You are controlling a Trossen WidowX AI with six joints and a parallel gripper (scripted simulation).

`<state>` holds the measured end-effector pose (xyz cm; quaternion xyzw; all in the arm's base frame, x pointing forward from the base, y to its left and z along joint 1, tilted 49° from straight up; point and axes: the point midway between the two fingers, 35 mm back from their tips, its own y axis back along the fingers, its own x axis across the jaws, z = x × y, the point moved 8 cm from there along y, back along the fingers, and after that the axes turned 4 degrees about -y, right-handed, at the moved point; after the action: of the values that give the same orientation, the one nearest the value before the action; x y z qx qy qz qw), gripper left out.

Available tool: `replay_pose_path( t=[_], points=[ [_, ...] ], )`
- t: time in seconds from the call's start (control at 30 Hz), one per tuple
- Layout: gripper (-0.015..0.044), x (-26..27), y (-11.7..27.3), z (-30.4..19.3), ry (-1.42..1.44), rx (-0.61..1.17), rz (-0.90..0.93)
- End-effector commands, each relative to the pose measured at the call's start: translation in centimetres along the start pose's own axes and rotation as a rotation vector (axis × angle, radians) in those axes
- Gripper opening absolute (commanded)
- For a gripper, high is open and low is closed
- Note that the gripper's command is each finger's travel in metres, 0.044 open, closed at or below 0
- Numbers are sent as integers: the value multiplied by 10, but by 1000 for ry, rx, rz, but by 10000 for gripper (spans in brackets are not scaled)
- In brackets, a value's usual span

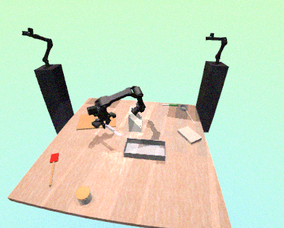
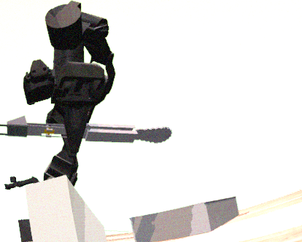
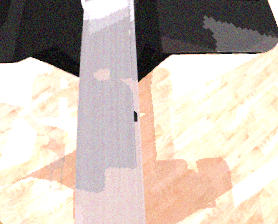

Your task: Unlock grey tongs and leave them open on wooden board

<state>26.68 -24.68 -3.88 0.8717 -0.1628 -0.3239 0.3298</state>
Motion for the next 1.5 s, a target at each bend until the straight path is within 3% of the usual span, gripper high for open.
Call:
replay_pose_path(
  t=[0.0, 0.33, 0.93, 1.47],
  points=[
    [-150, 4, 4, 19, 54, 4, 2],
    [-150, 4, 7, 32, 85, -3, 8],
    [-150, -19, 32, 163, 383, -45, 30],
    [-150, -70, 27, 271, 662, -49, 10]
  ],
)
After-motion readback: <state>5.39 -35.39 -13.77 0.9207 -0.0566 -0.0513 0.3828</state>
